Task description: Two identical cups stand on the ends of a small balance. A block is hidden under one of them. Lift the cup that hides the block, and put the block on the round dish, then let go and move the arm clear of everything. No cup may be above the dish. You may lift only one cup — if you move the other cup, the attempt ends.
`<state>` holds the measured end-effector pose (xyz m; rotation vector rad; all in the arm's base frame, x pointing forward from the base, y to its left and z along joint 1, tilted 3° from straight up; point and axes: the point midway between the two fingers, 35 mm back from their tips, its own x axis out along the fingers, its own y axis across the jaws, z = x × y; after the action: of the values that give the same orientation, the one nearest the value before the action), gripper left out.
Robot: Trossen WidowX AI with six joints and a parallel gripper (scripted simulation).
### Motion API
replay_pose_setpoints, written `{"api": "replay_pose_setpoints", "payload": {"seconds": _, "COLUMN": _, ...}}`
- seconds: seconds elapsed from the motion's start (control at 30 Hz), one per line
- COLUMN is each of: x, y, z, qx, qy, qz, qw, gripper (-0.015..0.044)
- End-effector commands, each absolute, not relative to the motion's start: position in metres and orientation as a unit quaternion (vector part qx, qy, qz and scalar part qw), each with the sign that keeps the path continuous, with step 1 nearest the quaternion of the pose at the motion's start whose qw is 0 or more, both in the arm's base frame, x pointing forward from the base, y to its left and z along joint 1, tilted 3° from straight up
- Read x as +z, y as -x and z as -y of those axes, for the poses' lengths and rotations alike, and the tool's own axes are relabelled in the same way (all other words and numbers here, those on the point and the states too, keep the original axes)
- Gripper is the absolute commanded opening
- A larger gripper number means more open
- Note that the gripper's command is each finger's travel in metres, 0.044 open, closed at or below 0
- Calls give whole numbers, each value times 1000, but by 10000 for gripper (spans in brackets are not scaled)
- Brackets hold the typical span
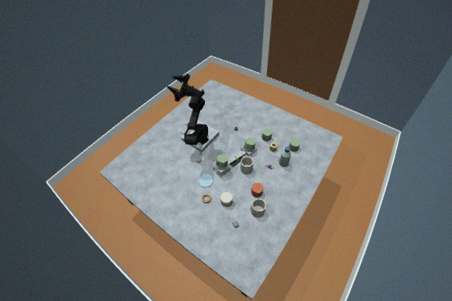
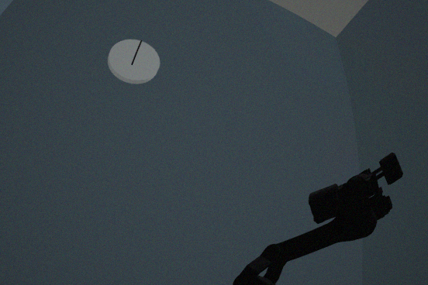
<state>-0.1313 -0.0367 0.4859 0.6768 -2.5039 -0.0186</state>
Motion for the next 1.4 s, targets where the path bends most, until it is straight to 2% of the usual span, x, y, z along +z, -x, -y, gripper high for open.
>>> {"api": "replay_pose_setpoints", "payload": {"seconds": 0.0, "x": 486, "y": 131, "z": 36, "qx": -4, "qy": -251, "qz": 930, "qw": 271, "gripper": 426}}
{"api": "replay_pose_setpoints", "payload": {"seconds": 0.03, "x": 487, "y": 132, "z": 34, "qx": 4, "qy": -248, "qz": 930, "qw": 271, "gripper": 440}}
{"api": "replay_pose_setpoints", "payload": {"seconds": 0.67, "x": 511, "y": 140, "z": -45, "qx": 302, "qy": -155, "qz": 888, "qw": 309, "gripper": 440}}
{"api": "replay_pose_setpoints", "payload": {"seconds": 1.37, "x": 505, "y": 118, "z": -147, "qx": 565, "qy": -42, "qz": 711, "qw": 416, "gripper": 440}}
